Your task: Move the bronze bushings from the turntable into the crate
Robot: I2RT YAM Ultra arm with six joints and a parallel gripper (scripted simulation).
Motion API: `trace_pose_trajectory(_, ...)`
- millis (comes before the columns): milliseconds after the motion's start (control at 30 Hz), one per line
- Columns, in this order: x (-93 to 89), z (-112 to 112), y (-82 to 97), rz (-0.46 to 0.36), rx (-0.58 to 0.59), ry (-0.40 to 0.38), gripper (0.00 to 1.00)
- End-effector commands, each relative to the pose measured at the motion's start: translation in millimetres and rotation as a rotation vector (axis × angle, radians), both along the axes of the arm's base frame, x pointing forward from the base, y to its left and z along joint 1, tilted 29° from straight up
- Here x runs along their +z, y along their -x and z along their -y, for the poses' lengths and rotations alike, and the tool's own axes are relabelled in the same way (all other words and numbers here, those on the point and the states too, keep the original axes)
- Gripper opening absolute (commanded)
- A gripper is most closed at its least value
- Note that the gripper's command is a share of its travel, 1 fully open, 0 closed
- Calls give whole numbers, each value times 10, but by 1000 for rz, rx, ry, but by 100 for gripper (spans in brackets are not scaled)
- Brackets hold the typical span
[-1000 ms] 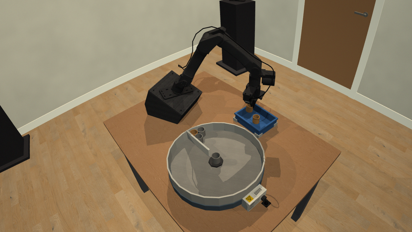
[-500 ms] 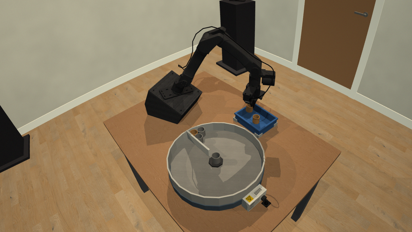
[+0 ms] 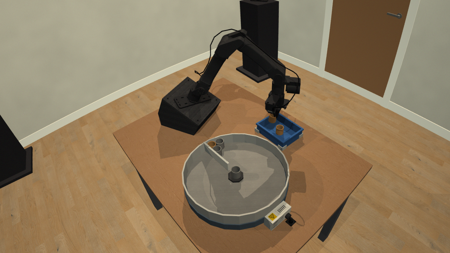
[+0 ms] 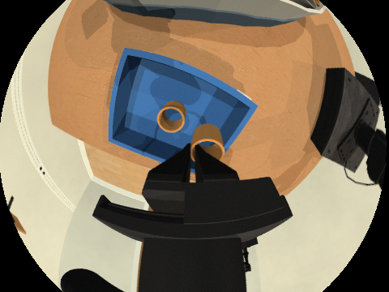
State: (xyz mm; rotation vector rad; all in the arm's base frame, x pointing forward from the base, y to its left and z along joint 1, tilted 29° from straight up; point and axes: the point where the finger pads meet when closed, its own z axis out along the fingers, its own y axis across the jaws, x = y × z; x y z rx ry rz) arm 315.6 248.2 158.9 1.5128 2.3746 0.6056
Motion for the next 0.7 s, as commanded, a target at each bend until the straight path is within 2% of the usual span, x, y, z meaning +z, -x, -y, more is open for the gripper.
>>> trace_pose_trajectory(0, -10, -19, -33, 13, 0, -6, 0)
trace_pose_trajectory(167, -62, -4, -55, 10, -2, -3, 0)
trace_pose_trajectory(200, 168, -68, -106, 58, 3, -45, 0)
trace_pose_trajectory(233, 132, -64, -107, 54, 4, -42, 0)
trace_pose_trajectory(300, -164, -22, -87, 0, 0, 2, 0)
trace_pose_trajectory(400, -230, -41, -91, -5, 5, 3, 0)
trace_pose_trajectory(500, -35, -97, -169, 43, 5, -38, 0)
trace_pose_trajectory(533, -77, -83, -174, 38, 2, -31, 0)
trace_pose_trajectory(600, -275, -62, -154, 4, 2, -2, 0)
trace_pose_trajectory(667, -326, -71, -138, -3, 7, 3, 0)
